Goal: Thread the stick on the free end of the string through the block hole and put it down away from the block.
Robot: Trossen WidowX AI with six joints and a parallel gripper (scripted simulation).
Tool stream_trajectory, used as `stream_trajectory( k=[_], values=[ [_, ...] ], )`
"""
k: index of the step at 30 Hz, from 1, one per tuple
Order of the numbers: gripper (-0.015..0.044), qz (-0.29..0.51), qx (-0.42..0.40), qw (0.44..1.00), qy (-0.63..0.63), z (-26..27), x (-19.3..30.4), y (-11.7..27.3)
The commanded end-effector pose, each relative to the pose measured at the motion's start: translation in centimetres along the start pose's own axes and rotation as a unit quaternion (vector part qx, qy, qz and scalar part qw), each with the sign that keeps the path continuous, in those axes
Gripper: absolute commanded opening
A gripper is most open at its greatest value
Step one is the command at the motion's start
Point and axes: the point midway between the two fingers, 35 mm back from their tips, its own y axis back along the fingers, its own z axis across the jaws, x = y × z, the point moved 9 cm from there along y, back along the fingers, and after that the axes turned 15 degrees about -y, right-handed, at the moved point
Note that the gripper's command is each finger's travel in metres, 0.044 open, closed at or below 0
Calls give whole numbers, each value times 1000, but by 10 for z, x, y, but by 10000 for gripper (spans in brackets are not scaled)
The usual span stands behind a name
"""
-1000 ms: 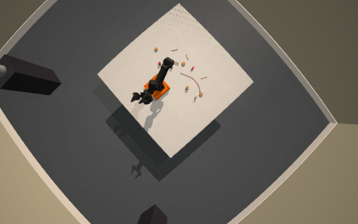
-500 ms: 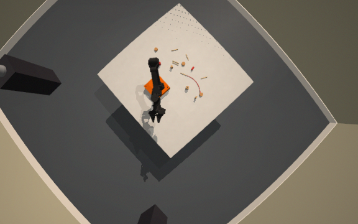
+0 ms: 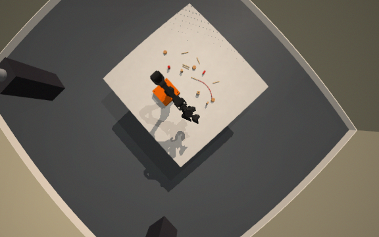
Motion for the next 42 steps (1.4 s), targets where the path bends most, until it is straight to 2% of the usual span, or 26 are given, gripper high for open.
stream_trajectory(
  k=[1,9,16,29,31,36,42],
  values=[
    [440,-81,-85,993,19,6,-52,-10],
    [440,-183,-263,941,105,36,-159,4],
    [440,-195,-403,866,221,81,-237,48],
    [440,-193,-414,859,233,86,-243,53],
    [440,-179,-420,866,205,85,-243,53],
    [440,-73,-451,890,-9,84,-241,55],
    [440,64,-452,847,-272,81,-240,57]
  ],
)
